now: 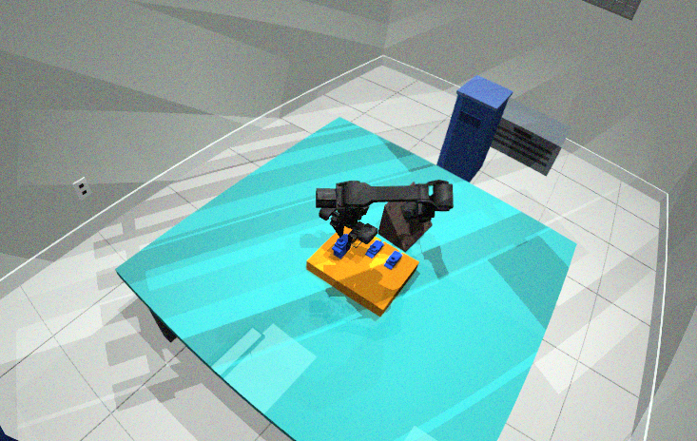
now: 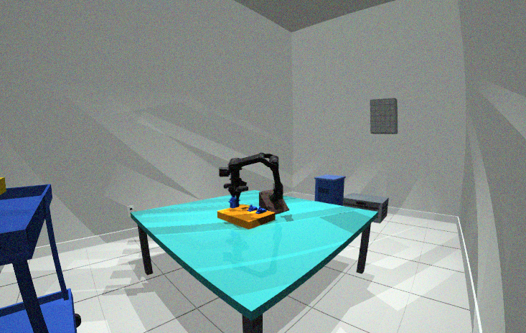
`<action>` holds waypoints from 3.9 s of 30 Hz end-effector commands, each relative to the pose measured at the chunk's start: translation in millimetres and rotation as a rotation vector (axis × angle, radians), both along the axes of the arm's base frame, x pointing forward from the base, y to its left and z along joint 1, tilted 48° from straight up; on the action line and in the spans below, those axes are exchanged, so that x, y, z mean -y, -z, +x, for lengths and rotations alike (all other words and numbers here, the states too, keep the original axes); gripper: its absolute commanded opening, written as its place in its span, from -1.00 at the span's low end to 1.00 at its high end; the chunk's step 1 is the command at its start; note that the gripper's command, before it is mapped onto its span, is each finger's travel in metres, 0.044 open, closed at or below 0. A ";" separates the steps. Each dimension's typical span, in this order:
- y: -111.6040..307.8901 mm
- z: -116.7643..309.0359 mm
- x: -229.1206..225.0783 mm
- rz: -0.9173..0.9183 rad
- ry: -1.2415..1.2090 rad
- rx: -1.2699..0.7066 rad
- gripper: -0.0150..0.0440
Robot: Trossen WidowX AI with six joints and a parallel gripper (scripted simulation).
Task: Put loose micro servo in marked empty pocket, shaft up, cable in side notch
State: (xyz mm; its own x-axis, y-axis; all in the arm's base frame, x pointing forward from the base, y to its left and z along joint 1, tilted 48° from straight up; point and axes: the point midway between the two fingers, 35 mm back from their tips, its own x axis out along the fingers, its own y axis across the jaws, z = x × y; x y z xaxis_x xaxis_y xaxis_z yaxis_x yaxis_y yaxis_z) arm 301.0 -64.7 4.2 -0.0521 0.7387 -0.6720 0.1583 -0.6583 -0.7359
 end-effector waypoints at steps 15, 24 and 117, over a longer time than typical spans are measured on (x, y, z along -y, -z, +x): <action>6.0 -80.7 16.3 -0.011 0.009 0.005 -0.49; 8.6 -97.2 17.6 -0.011 0.009 0.004 -0.49; 39.1 -99.2 -16.3 -0.010 0.009 0.005 0.14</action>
State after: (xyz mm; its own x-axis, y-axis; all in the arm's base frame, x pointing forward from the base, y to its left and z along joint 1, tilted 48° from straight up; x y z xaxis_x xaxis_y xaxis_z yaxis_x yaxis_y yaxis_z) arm 199.7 -34.0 -46.0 -0.0505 0.7393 -0.6714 0.1507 -0.6590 -0.7369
